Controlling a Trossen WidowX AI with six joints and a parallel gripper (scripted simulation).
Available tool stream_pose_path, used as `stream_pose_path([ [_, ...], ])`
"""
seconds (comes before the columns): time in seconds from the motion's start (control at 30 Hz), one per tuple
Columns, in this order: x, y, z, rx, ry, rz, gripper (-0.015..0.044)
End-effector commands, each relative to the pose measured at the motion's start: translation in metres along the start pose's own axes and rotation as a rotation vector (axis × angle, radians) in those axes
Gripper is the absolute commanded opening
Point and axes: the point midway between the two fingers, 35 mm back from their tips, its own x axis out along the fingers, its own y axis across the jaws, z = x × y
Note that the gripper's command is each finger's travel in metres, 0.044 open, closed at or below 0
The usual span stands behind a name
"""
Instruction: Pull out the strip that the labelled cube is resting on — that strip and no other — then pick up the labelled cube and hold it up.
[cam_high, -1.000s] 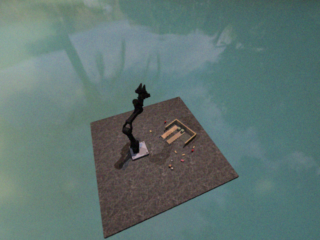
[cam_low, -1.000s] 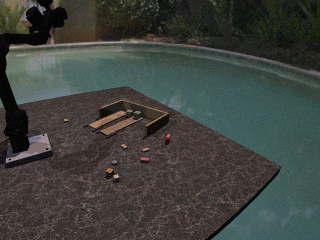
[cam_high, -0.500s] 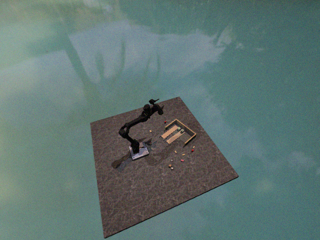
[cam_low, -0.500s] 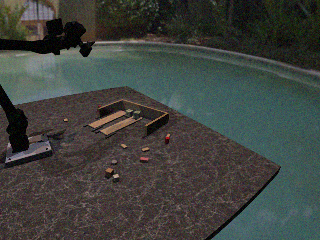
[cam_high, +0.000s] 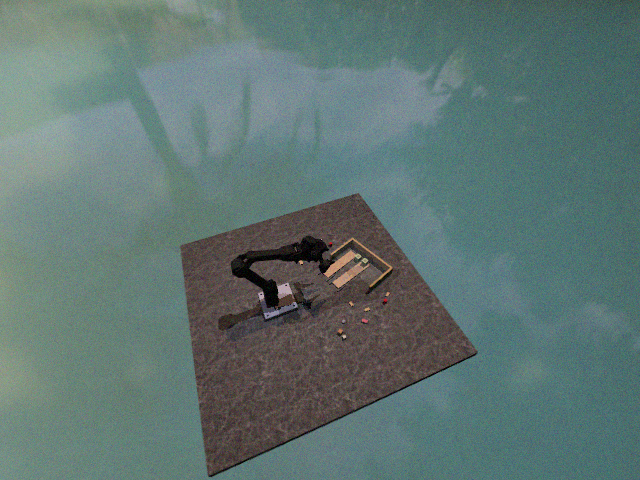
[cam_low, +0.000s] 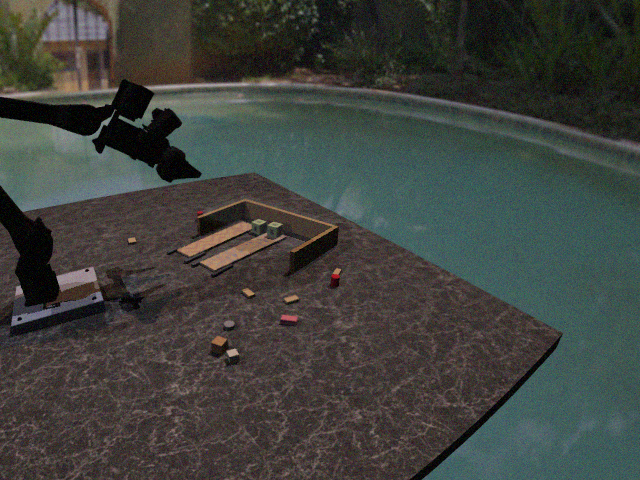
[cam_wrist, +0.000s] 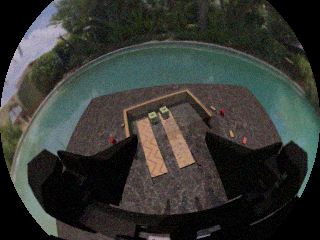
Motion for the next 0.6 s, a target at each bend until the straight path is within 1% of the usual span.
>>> stream_pose_path([
  [0.0, -0.004, -0.015, -0.022, -0.064, 0.071, -0.030, 0.0400],
  [0.4, -0.004, -0.015, -0.022, -0.064, 0.071, -0.030, 0.0400],
  [0.5, 0.000, -0.016, -0.022, -0.073, 0.103, -0.033, 0.0321],
  [0.57, 0.009, -0.019, -0.021, -0.088, 0.159, -0.038, 0.0269],
])
